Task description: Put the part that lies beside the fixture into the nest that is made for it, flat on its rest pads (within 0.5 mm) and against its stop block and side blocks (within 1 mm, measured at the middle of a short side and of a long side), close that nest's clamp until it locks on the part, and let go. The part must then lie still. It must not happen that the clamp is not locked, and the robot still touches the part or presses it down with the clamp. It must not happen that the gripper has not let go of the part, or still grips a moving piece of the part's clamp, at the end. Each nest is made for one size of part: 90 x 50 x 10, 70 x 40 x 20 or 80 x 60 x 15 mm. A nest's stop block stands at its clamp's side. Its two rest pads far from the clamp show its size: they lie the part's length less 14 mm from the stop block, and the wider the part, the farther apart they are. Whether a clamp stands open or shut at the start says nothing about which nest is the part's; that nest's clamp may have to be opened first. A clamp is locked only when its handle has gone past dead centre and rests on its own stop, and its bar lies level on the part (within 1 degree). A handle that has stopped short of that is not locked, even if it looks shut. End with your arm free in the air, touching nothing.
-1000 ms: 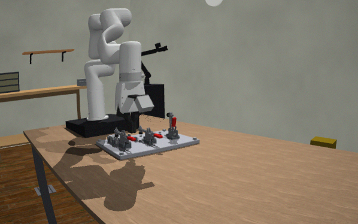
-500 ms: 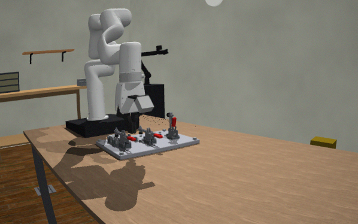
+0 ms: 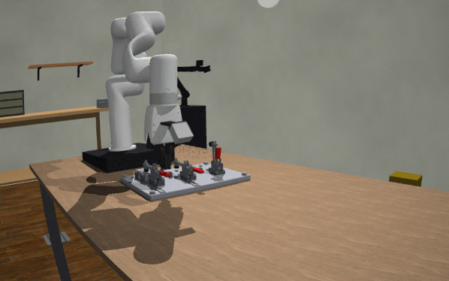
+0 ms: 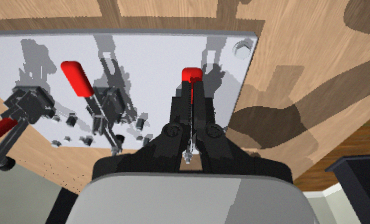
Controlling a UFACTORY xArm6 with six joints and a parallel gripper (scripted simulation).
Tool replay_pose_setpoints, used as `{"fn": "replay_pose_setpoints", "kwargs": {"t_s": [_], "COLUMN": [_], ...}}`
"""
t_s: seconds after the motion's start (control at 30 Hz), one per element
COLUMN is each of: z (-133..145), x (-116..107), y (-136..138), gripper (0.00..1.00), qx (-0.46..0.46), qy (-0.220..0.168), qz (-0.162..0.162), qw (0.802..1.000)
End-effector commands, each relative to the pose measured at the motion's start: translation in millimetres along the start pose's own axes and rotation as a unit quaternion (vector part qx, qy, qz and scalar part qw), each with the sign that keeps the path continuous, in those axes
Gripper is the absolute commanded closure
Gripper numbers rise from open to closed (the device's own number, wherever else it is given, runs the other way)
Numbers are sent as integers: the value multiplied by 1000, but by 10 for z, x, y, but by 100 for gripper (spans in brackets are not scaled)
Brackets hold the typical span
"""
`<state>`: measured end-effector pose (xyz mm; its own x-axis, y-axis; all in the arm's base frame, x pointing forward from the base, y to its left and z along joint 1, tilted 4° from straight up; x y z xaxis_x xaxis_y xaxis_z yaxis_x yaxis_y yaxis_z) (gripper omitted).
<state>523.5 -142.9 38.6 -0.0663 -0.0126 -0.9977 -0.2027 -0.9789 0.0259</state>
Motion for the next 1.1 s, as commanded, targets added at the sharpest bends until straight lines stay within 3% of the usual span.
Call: {"fn": "replay_pose_setpoints", "kwargs": {"t_s": [0.0,1.07], "z": [-22,-25], "x": [26,70], "y": [1,2], "gripper": [100,100], "qx": [0,0], "qy": [2,2], "qz": [0,0], "qw": [1000,1000]}}
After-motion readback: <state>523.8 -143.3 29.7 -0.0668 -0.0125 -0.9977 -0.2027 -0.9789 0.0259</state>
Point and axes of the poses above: the point where the finger pads meet when closed, its own x axis out along the fingers, its own y axis across the jaws, z = x × y, the point moved 2 cm from there along -x, back along the fingers, and after that the axes turned 4 degrees about x, right-handed, at the moved point
